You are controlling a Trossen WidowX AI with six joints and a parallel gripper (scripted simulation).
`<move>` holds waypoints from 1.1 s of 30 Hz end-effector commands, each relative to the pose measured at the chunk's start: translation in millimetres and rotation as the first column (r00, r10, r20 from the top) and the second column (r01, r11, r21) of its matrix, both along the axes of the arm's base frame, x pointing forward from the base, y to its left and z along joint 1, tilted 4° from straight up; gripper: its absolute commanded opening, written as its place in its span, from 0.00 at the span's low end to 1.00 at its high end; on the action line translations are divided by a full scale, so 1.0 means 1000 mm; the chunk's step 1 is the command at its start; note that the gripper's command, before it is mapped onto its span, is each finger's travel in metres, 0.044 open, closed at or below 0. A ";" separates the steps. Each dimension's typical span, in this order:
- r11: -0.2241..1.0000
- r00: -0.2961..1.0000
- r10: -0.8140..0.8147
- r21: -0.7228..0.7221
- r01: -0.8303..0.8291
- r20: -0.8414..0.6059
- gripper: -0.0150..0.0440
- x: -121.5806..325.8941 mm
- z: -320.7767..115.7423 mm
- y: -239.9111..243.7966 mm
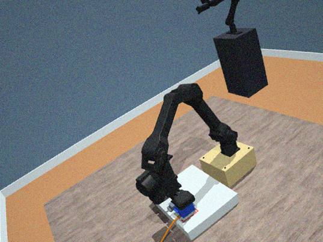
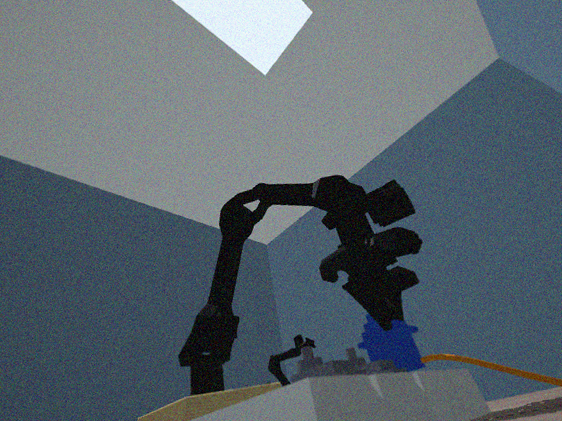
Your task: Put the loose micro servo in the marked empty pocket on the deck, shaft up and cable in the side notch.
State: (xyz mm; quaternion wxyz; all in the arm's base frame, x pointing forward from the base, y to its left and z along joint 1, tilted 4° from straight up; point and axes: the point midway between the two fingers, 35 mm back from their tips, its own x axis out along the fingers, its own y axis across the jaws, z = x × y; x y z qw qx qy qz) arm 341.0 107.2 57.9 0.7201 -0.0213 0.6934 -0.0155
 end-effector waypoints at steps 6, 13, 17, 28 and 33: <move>1.000 1.000 0.003 -0.002 -0.003 0.002 0.25 0.000 -0.001 0.000; 1.000 1.000 0.003 -0.002 -0.003 0.002 0.25 0.000 -0.007 -0.001; 1.000 1.000 0.003 -0.002 -0.003 0.002 0.25 0.001 -0.010 -0.001; 1.000 1.000 0.003 -0.002 -0.003 0.002 0.25 0.001 -0.019 -0.001; 1.000 1.000 0.003 -0.002 -0.003 0.001 0.25 0.001 -0.023 -0.002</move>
